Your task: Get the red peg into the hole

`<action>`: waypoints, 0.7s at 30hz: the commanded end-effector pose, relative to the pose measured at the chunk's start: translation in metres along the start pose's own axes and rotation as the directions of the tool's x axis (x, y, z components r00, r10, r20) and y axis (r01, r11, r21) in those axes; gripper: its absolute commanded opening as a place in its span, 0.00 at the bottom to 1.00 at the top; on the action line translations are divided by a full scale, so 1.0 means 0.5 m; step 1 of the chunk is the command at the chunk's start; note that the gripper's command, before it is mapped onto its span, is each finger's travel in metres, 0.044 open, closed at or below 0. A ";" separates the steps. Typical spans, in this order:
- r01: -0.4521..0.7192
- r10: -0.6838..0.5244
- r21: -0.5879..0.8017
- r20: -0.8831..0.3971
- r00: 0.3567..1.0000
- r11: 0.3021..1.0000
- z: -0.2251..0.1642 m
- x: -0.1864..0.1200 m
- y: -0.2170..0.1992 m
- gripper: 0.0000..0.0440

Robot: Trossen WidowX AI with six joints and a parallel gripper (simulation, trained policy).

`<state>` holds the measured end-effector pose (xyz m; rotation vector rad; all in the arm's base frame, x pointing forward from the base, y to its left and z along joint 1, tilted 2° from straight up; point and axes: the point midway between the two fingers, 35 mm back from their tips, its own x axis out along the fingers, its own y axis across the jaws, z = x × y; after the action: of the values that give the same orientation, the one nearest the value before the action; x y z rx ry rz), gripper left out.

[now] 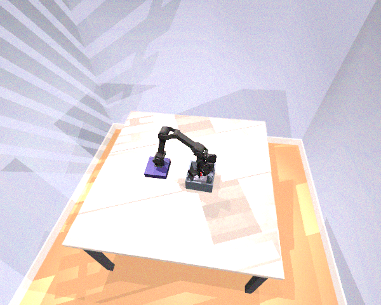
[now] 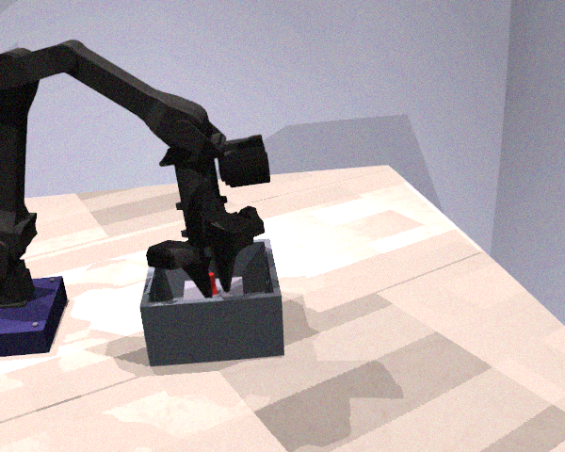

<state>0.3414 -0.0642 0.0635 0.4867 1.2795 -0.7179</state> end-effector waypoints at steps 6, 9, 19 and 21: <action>-0.040 0.040 -0.021 -0.025 0.999 0.999 0.036 -0.015 0.022 0.62; -0.062 0.061 -0.022 -0.039 0.997 0.998 0.049 -0.023 0.036 0.80; -0.159 0.157 -0.040 -0.067 0.985 0.986 0.093 -0.064 0.093 1.00; -0.180 0.177 -0.046 -0.067 0.982 0.983 0.100 -0.074 0.106 1.00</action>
<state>0.3791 -0.0660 0.0880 0.5459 1.3871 -0.6028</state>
